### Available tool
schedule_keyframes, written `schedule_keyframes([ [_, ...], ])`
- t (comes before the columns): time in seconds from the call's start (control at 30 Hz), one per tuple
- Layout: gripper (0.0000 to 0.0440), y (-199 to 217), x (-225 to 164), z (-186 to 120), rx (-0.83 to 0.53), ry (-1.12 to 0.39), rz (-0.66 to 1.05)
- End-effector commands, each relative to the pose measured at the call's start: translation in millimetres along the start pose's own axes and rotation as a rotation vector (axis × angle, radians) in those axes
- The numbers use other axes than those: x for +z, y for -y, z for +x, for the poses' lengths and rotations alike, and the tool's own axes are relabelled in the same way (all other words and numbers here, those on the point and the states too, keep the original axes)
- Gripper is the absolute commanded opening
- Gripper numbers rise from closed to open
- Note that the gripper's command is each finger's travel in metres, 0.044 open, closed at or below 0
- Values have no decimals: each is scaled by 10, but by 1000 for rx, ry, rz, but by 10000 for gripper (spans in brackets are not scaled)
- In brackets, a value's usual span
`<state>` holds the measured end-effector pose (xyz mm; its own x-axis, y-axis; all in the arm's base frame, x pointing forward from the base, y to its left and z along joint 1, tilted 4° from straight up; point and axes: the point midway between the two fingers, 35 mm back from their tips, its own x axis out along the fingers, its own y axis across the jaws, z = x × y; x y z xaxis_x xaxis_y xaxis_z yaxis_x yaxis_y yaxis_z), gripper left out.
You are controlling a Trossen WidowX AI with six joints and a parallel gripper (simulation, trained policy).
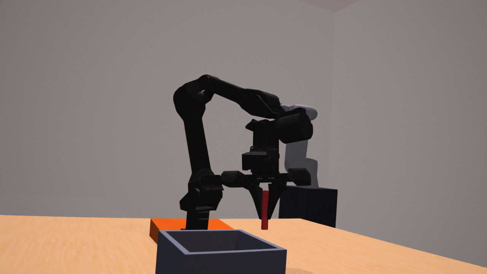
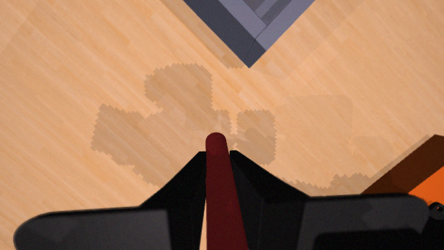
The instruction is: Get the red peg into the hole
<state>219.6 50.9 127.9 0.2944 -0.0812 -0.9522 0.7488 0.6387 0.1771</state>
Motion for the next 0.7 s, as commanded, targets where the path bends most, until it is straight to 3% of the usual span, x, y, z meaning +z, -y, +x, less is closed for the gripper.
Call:
schedule_keyframes([
  [0.0,0,-1,165,-60,-2,32,1],
  [0.67,0,107,961,-6,-24,132,111],
])
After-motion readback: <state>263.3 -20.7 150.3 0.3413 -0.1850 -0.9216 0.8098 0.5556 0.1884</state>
